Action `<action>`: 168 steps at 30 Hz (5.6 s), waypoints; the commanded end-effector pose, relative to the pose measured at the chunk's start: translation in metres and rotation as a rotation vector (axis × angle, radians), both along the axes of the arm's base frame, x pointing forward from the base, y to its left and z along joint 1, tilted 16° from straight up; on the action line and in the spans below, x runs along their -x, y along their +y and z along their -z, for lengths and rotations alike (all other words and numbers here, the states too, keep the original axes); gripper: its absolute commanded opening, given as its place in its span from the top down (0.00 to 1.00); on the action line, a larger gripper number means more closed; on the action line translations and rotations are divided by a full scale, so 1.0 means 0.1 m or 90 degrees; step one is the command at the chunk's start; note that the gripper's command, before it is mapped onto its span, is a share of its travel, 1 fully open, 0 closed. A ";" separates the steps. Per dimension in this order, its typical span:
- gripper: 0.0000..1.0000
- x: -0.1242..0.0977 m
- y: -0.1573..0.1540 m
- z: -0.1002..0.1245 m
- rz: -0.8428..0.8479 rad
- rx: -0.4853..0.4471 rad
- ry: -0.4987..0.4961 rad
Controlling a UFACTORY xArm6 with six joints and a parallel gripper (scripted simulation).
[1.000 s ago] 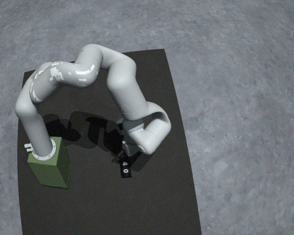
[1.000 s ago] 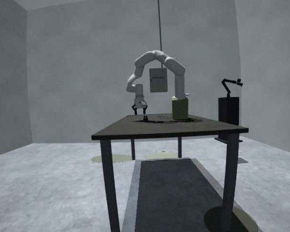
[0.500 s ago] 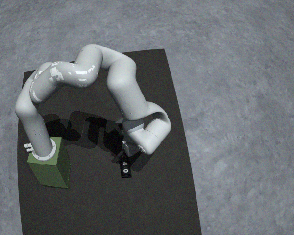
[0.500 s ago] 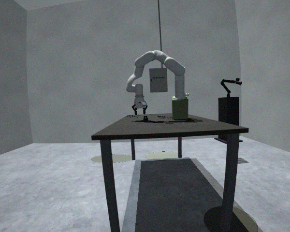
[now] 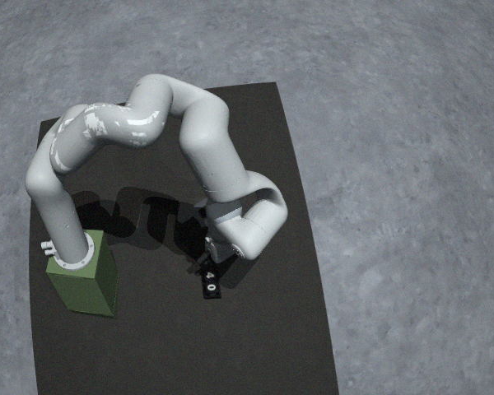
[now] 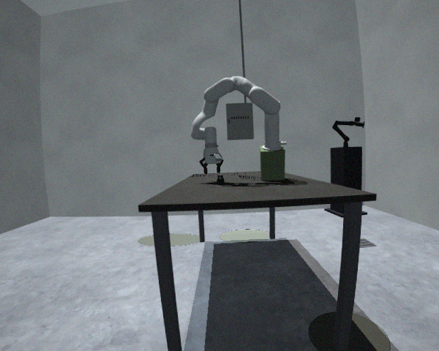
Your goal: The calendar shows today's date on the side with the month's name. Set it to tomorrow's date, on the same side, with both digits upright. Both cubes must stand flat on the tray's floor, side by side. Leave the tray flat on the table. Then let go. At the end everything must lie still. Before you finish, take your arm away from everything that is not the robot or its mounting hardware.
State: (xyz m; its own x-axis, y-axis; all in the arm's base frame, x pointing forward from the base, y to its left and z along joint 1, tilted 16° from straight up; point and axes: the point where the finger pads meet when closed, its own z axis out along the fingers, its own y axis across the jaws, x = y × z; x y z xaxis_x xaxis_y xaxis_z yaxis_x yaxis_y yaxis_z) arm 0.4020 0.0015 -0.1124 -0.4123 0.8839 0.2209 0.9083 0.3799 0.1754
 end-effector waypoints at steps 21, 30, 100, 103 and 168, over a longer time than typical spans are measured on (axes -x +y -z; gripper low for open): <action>0.00 -0.01 -0.01 -0.01 0.005 0.000 0.000; 0.00 0.00 -0.06 0.01 0.160 -0.012 0.044; 0.00 0.11 -0.79 0.22 0.875 -0.066 0.247; 0.00 0.11 -0.81 0.23 0.945 -0.071 0.267; 0.00 0.13 -0.93 0.26 0.960 -0.072 0.271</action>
